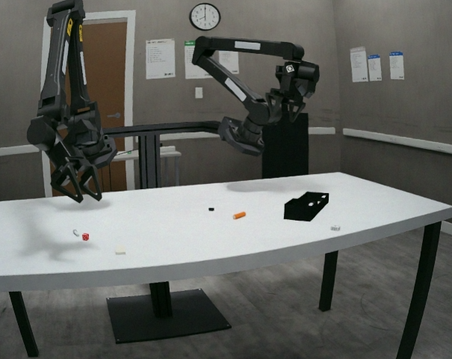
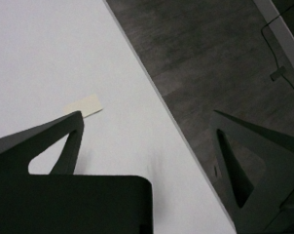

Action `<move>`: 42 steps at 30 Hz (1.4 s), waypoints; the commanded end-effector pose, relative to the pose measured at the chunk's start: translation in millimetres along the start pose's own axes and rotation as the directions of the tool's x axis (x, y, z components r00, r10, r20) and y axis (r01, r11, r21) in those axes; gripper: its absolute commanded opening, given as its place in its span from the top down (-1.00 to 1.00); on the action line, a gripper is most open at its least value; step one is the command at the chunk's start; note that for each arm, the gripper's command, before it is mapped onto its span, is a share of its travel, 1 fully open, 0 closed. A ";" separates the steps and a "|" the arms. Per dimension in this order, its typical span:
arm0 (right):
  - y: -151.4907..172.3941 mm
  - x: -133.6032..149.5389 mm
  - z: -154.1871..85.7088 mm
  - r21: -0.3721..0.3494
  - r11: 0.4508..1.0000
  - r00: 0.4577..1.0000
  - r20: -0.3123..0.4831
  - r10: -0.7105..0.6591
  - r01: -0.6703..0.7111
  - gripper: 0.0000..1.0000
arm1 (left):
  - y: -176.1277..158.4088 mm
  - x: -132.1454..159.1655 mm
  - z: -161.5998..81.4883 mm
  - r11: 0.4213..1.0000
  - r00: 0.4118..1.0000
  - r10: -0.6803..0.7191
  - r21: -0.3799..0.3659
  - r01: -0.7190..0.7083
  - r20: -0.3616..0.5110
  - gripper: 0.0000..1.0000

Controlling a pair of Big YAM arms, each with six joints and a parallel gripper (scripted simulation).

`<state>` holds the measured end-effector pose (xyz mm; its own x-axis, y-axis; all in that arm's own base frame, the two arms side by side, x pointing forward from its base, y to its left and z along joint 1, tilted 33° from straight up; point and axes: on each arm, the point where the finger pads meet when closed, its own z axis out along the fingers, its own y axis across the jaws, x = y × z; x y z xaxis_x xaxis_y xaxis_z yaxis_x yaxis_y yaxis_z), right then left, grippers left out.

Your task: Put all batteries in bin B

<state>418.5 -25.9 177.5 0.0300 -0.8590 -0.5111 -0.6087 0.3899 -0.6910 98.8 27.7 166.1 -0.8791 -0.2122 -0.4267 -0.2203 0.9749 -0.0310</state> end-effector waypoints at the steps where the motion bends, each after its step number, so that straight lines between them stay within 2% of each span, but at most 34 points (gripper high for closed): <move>1: -2.8 -1.7 -1.0 0.006 1.000 1.000 0.002 -0.004 0.004 -1.00 | 0.0 -10.3 -21.6 1.000 0.999 0.006 -0.012 -0.005 0.042 -1.00; 39: 0.0 -0.1 0.0 0.000 1.000 1.000 0.000 0.000 0.000 -1.00 | 0.0 -10.3 -21.6 1.000 0.999 0.006 -0.012 -0.005 0.042 -1.00; 40: -23.6 -20.7 -11.5 0.034 0.999 1.000 0.016 -0.022 0.022 -1.00 | 0.0 -10.3 -21.6 1.000 0.999 0.006 -0.012 -0.005 0.042 -1.00; 42: -27.5 -32.8 -24.5 0.036 0.999 1.000 0.017 -0.022 0.022 -1.00 | 0.0 -10.3 -21.6 1.000 0.999 0.006 -0.012 -0.005 0.042 -1.00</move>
<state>413.3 -24.4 180.0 0.0182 -0.8576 -0.5139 -0.6162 0.3952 -0.6813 98.8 27.7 166.1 -0.8793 -0.2114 -0.4269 -0.2195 0.9751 -0.0307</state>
